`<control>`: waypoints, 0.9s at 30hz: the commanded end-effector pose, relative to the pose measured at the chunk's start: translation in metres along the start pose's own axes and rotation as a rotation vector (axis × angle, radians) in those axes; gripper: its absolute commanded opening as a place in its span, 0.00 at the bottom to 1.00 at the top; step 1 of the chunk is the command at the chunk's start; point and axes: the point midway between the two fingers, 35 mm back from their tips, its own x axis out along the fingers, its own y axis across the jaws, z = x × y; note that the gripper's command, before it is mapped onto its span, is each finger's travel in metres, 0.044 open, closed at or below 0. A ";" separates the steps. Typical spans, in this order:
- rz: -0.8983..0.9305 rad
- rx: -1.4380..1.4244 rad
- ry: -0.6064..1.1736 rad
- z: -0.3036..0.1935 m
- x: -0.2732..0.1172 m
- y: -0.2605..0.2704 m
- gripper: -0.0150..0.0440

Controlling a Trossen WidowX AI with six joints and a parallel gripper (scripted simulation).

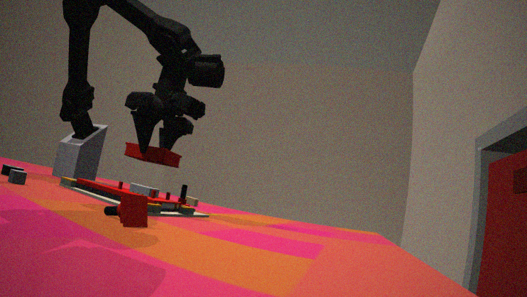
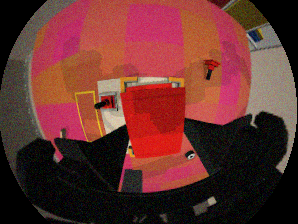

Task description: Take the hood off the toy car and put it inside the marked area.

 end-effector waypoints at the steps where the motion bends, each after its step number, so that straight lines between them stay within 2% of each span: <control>1: 0.006 -0.005 0.003 0.002 0.001 0.014 0.25; 27: 0.027 -0.005 -0.002 -0.008 -0.009 0.169 0.25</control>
